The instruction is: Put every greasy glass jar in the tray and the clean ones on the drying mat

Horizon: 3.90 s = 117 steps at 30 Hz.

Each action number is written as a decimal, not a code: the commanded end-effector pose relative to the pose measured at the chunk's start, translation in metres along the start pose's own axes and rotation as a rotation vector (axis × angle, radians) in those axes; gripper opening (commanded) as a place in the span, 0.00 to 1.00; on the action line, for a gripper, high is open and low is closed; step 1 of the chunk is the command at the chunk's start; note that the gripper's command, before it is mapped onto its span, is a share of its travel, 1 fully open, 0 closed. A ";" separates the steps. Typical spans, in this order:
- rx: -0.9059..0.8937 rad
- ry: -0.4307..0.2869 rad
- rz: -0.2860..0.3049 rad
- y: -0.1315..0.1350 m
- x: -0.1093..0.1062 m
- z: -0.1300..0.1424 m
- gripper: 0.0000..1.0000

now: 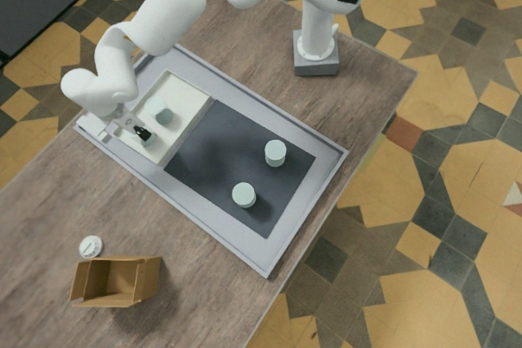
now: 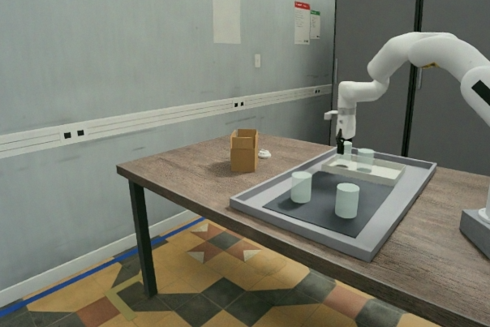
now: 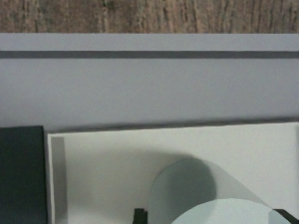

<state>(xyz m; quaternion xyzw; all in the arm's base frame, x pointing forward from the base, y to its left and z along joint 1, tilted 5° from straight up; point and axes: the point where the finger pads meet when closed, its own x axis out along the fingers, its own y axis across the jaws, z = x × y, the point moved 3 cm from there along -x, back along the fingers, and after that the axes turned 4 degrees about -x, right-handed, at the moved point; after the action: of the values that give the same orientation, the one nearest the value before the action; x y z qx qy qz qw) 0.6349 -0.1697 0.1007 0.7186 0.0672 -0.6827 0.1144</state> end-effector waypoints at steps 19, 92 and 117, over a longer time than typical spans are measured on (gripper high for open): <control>0.000 0.005 0.003 0.001 0.014 -0.002 1.00; 0.000 0.005 0.003 -0.030 -0.087 0.011 1.00; 0.000 0.005 0.003 -0.190 -0.086 0.077 1.00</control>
<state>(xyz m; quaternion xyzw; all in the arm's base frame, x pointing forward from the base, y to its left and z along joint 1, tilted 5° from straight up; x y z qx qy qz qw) 0.5219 -0.0189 0.1670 0.7130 0.0744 -0.6881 0.1126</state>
